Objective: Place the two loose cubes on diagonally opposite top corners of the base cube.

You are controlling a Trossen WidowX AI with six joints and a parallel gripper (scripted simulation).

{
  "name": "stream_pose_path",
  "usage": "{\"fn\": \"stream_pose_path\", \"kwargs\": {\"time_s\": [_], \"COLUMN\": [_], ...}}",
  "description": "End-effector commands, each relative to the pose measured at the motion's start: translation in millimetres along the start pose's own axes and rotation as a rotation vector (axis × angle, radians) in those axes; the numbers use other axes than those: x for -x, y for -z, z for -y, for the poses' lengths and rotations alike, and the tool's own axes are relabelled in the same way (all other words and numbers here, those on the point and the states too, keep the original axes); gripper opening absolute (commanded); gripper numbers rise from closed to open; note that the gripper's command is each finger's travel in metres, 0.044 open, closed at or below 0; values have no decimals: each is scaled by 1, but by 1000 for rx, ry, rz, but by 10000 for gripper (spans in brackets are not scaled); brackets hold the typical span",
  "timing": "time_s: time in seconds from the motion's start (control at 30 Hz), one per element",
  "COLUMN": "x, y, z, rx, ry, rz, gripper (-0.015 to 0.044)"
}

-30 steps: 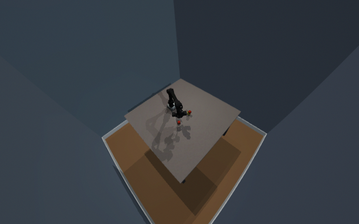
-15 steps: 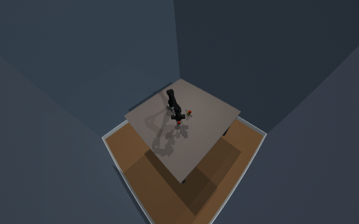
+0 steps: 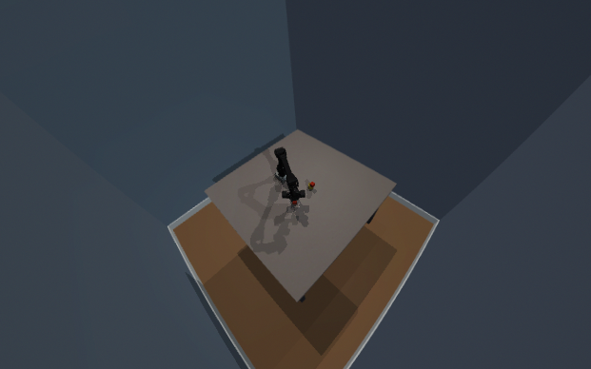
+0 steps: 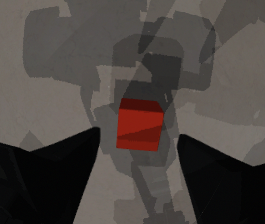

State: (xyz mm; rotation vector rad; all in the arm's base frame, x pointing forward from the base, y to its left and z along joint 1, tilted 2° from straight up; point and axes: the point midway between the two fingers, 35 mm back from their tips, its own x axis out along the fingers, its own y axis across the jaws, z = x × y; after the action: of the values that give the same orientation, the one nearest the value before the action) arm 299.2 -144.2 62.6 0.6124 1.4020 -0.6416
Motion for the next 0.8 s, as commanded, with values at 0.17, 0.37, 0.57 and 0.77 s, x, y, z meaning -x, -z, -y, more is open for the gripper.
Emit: {"fn": "stream_pose_path", "kwargs": {"time_s": [0.17,0.37,0.57,0.77], "x": [-16,-26,-30,-30], "y": [1,2,2,2], "z": [0,0,0,0], "rx": [-3,-3,-3,-3], "ry": [0,0,0,0], "rz": [-7,-7,-7,-7], "gripper": [265,265,213,105]}}
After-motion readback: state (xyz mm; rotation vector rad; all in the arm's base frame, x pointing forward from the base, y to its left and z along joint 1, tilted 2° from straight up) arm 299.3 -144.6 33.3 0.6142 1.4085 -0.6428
